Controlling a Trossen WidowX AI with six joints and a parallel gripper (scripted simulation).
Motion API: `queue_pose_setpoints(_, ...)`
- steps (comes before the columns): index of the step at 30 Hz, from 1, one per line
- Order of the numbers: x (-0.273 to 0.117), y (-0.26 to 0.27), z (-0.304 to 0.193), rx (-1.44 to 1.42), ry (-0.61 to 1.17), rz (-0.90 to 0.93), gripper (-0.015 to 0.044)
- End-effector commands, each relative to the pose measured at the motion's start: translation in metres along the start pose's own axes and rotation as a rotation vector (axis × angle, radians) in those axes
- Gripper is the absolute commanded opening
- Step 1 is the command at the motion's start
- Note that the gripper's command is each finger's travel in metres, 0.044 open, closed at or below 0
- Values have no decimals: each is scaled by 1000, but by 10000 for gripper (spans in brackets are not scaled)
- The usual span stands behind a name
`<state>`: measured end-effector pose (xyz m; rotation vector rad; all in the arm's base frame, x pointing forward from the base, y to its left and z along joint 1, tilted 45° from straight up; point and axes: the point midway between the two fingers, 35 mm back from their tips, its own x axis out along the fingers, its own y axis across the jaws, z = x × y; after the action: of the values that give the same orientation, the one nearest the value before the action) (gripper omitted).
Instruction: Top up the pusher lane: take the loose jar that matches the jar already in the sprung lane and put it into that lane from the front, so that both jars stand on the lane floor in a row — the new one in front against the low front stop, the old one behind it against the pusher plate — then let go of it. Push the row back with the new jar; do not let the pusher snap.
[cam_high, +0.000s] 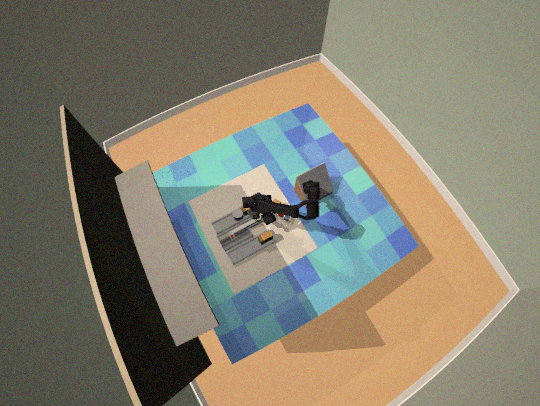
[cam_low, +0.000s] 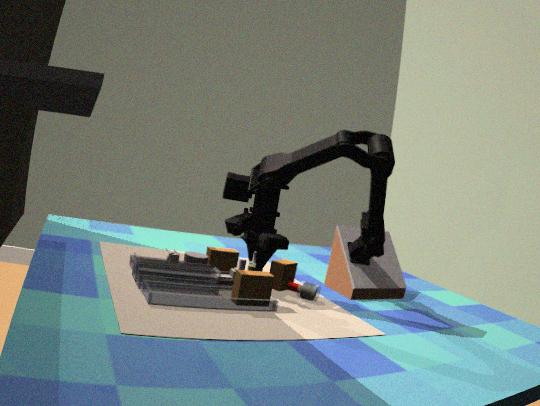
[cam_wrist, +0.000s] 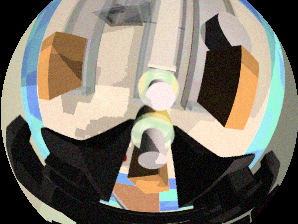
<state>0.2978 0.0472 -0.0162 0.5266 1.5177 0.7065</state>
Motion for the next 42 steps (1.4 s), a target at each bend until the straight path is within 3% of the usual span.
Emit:
queue_pose_setpoints(1,-2,1,7,-4,-11,-1,0)
queue_pose_setpoints(42,-3,1,27,-4,-12,-1,0)
